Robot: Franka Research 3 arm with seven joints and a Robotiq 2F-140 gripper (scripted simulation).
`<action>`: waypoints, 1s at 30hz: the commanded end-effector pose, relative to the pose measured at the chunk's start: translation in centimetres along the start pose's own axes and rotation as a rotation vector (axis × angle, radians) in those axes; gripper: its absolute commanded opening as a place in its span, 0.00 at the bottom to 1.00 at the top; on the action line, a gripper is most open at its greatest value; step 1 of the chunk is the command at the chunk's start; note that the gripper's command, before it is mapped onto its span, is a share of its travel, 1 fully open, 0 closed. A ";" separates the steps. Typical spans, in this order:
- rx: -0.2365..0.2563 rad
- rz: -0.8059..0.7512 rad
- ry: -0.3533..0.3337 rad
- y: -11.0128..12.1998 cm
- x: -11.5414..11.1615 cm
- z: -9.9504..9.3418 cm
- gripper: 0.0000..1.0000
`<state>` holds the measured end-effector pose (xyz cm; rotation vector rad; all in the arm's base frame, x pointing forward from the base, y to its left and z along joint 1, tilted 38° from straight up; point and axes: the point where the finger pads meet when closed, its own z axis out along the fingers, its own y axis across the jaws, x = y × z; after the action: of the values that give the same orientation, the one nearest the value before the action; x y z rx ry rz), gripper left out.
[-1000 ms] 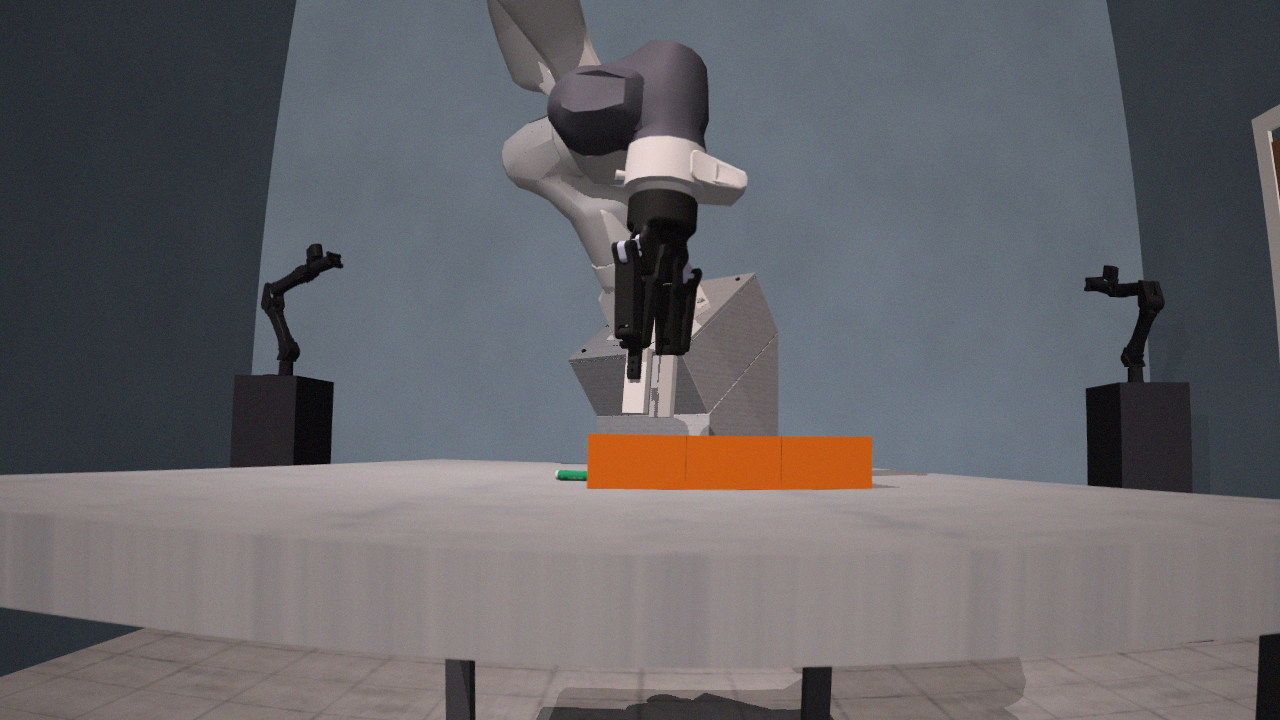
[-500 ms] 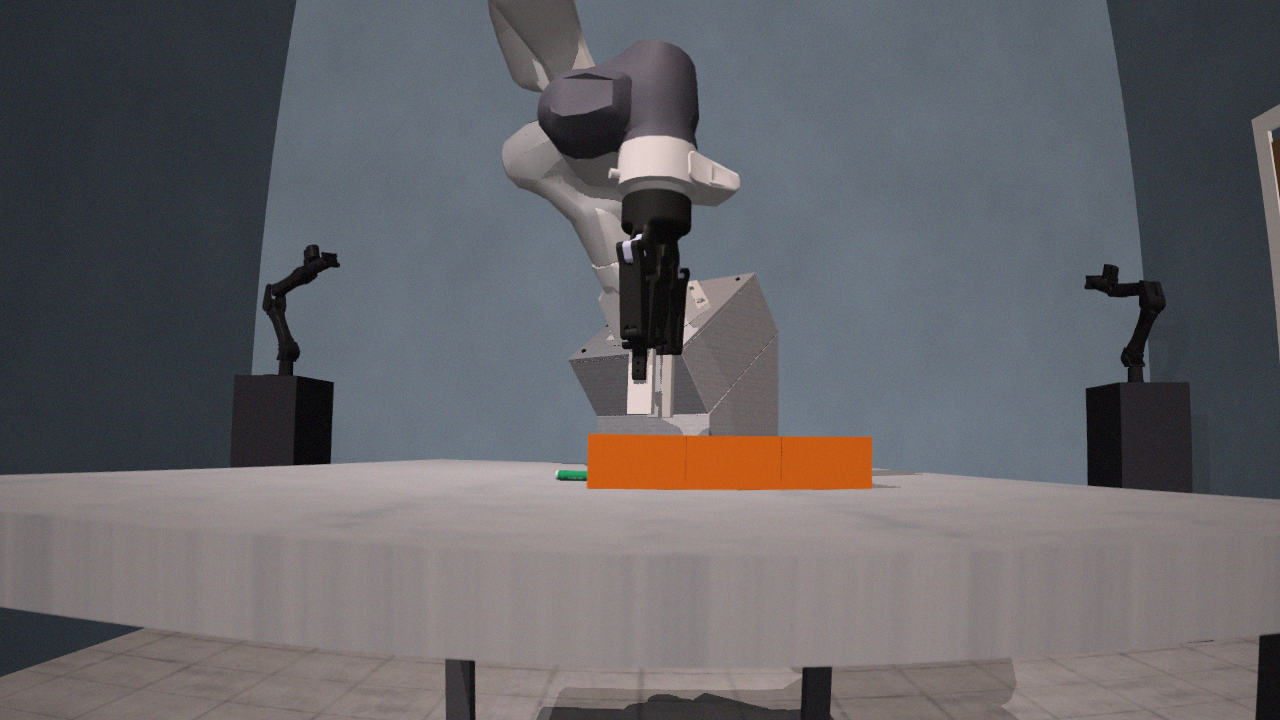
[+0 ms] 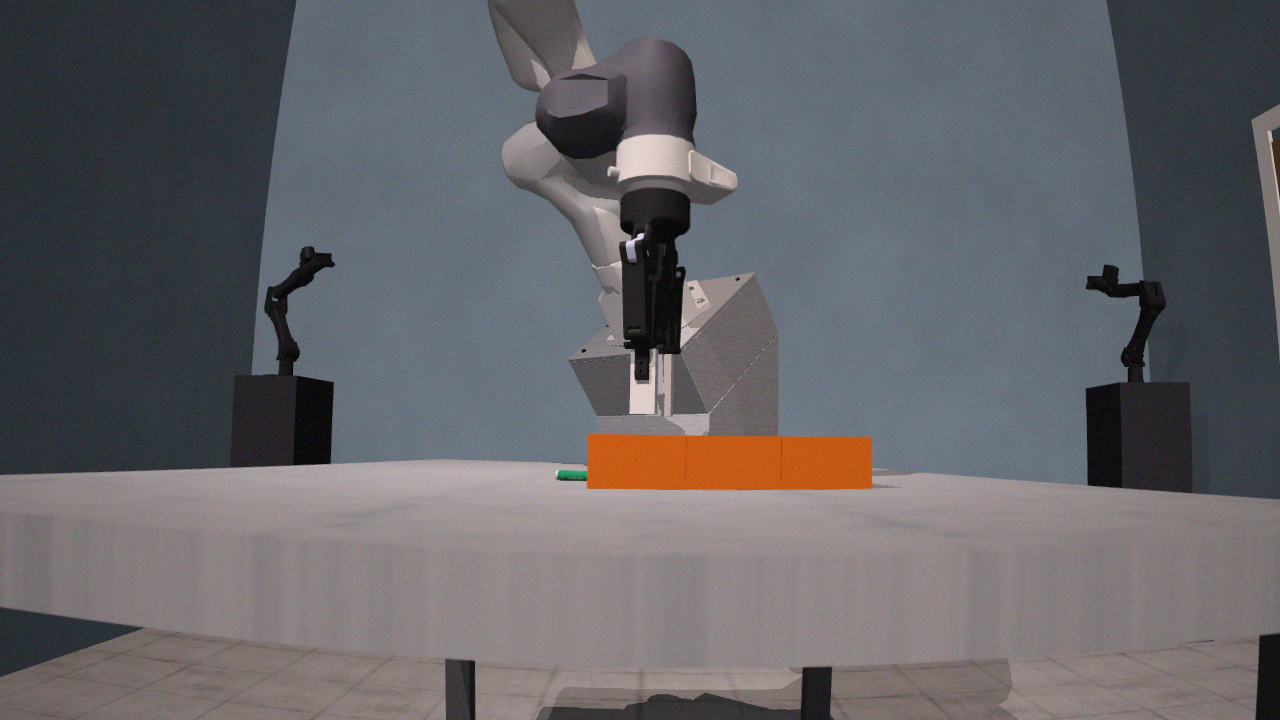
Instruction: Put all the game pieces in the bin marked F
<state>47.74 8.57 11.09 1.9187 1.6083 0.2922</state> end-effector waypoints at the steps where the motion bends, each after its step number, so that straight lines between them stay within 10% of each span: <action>1: 0.006 -0.039 0.001 0.0 0.0 -0.1 0.25; 30: 0.006 -0.039 0.001 0.0 -0.1 1.5 0.25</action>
<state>48.06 8.34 10.37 1.8847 1.6616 0.2669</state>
